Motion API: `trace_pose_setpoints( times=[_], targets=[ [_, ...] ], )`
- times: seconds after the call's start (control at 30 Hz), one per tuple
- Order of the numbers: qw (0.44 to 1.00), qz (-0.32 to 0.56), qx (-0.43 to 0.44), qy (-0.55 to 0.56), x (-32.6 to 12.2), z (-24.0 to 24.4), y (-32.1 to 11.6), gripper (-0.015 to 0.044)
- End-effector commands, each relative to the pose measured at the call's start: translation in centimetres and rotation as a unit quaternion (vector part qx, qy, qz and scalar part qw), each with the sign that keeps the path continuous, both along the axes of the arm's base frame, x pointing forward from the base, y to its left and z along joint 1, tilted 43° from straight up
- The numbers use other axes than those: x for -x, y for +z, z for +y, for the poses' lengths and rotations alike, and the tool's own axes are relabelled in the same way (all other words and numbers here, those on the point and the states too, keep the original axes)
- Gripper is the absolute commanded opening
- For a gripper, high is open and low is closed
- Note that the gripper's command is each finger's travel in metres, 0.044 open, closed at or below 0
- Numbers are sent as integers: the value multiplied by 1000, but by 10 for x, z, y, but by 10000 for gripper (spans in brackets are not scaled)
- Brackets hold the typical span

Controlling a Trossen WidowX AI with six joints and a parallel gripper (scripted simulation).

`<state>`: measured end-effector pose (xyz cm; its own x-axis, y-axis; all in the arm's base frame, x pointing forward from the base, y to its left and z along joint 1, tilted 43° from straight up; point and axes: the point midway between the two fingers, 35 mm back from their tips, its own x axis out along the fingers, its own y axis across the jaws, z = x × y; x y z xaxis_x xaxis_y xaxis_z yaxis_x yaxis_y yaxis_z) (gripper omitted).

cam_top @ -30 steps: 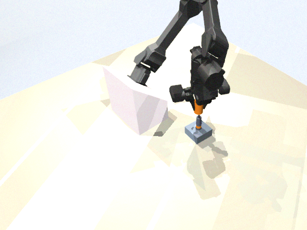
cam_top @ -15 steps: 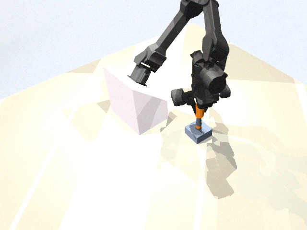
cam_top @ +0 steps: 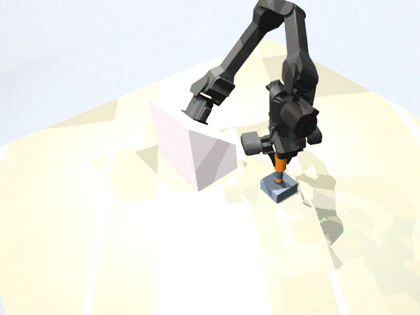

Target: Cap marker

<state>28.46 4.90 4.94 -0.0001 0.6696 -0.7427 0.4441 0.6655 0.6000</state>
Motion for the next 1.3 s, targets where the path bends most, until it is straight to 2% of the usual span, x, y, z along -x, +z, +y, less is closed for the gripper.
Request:
trace_pose_setpoints(
  times=[0.0, 1.03, 1.27],
  targets=[
    [1000, 4, -5, 8, 2, 13, -13, 0],
    [1000, 4, -5, 8, 3, 19, -18, 0],
    [1000, 2, -3, 10, 3, 18, -18, 184]
  ],
)
